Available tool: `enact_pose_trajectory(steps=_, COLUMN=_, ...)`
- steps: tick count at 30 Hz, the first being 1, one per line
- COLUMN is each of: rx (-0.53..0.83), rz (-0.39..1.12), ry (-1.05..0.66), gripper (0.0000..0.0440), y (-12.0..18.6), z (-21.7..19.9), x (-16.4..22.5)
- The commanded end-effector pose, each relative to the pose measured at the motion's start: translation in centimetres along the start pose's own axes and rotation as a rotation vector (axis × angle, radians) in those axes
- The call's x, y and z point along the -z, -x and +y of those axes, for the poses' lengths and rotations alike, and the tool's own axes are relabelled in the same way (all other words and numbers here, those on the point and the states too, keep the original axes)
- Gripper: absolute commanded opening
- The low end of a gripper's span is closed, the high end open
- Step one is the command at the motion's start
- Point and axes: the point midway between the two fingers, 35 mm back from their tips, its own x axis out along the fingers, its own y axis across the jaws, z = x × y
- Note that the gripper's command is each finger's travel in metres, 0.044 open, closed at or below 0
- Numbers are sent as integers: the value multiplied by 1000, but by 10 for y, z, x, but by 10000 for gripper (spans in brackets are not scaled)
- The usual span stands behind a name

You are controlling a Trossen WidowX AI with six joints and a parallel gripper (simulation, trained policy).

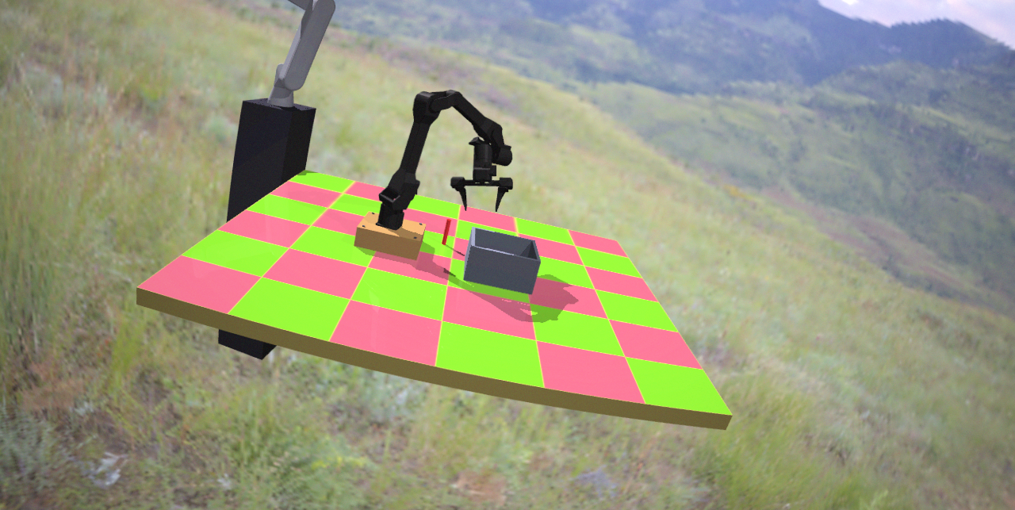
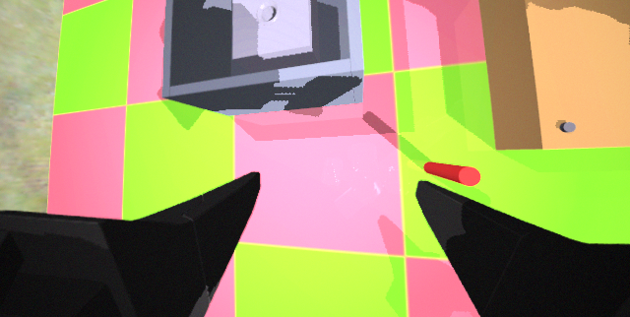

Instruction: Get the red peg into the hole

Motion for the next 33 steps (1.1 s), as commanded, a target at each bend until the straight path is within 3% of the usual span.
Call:
enact_pose_trajectory(steps=1, rx=39, rz=31, ry=93, gripper=440, y=-1, z=-11, x=0)
enact_pose_trajectory(steps=11, rx=140, rz=122, ry=399, gripper=440, y=-26, z=-50, x=1)
enact_pose_trajectory(steps=24, rx=160, rz=217, ry=663, gripper=434, y=-73, z=-80, x=16)
enact_pose_trajectory(steps=26, rx=167, rz=228, ry=696, gripper=410, y=-78, z=-84, x=17)
enact_pose_trajectory(steps=33, rx=201, rz=260, ry=768, gripper=229, y=-90, z=-94, x=20)
